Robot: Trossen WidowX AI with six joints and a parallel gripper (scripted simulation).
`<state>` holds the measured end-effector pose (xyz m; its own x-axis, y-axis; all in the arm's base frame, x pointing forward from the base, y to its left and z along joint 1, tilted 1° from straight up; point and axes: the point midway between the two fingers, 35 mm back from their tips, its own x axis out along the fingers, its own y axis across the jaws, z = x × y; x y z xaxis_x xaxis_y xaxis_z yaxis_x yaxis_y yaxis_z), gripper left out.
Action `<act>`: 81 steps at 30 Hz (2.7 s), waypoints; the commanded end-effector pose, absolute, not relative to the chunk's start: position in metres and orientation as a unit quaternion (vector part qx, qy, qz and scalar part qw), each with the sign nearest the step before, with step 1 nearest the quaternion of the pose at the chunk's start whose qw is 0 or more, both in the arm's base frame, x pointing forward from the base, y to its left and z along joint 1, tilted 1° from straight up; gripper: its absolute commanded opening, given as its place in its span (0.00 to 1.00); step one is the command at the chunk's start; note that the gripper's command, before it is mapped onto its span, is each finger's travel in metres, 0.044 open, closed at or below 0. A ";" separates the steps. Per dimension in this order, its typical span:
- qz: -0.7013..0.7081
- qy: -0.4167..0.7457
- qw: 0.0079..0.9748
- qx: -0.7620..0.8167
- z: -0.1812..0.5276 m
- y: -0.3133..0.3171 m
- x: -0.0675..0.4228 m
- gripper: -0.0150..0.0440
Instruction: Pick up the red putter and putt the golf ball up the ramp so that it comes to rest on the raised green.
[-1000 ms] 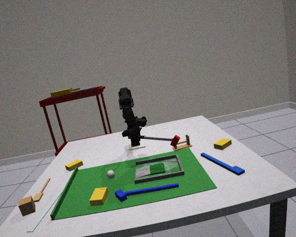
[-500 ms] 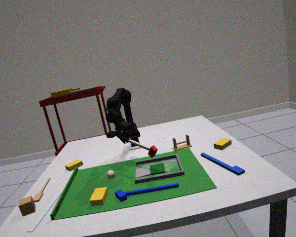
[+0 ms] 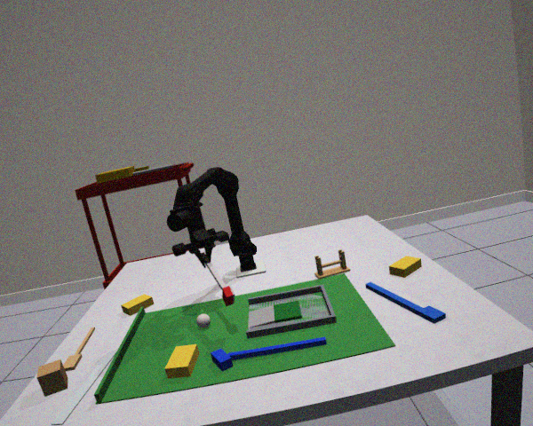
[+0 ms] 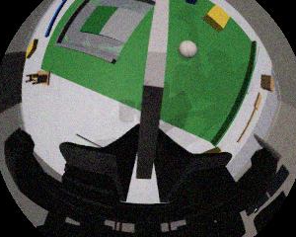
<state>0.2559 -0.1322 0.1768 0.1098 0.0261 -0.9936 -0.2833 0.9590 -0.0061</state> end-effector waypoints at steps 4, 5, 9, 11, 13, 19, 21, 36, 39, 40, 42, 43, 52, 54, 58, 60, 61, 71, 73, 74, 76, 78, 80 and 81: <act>0.044 0.672 0.738 -0.049 0.181 -0.164 0.239 0.25; 0.035 0.674 0.737 -0.042 0.181 -0.169 0.236 0.25; 0.000 0.681 0.732 -0.011 0.182 -0.187 0.223 0.25; -0.018 0.684 0.729 0.004 0.182 -0.195 0.216 0.25; -0.034 0.686 0.726 0.018 0.183 -0.203 0.209 0.25; -0.040 0.687 0.725 0.023 0.180 -0.206 0.207 0.25; -0.040 0.687 0.725 0.023 0.175 -0.206 0.208 0.25; -0.040 0.687 0.725 0.023 0.140 -0.207 0.209 0.25; -0.040 0.687 0.725 0.023 0.135 -0.207 0.209 0.25; -0.040 0.687 0.725 0.023 0.134 -0.207 0.209 0.25; -0.040 0.687 0.725 0.023 0.130 -0.207 0.210 0.25; -0.040 0.687 0.725 0.023 0.129 -0.207 0.210 0.25; -0.040 0.687 0.725 0.023 0.114 -0.207 0.210 0.25; -0.040 0.687 0.725 0.023 0.113 -0.207 0.210 0.25; -0.037 0.687 0.725 0.022 0.116 -0.207 0.210 0.25; -0.037 0.687 0.725 0.022 0.116 -0.207 0.210 0.25; -0.037 0.687 0.725 0.022 0.116 -0.207 0.210 0.25; -0.040 0.687 0.725 0.022 0.114 -0.234 0.208 0.25; -0.041 0.687 0.725 0.022 0.114 -0.237 0.207 0.25; -0.041 0.687 0.725 0.022 0.114 -0.237 0.207 0.25; -0.041 0.688 0.724 0.027 0.113 -0.234 0.206 0.25; -0.041 0.688 0.724 0.027 0.113 -0.234 0.206 0.25; -0.041 0.688 0.724 0.027 0.113 -0.225 0.210 0.25; -0.040 0.688 0.724 0.027 0.114 -0.214 0.213 0.25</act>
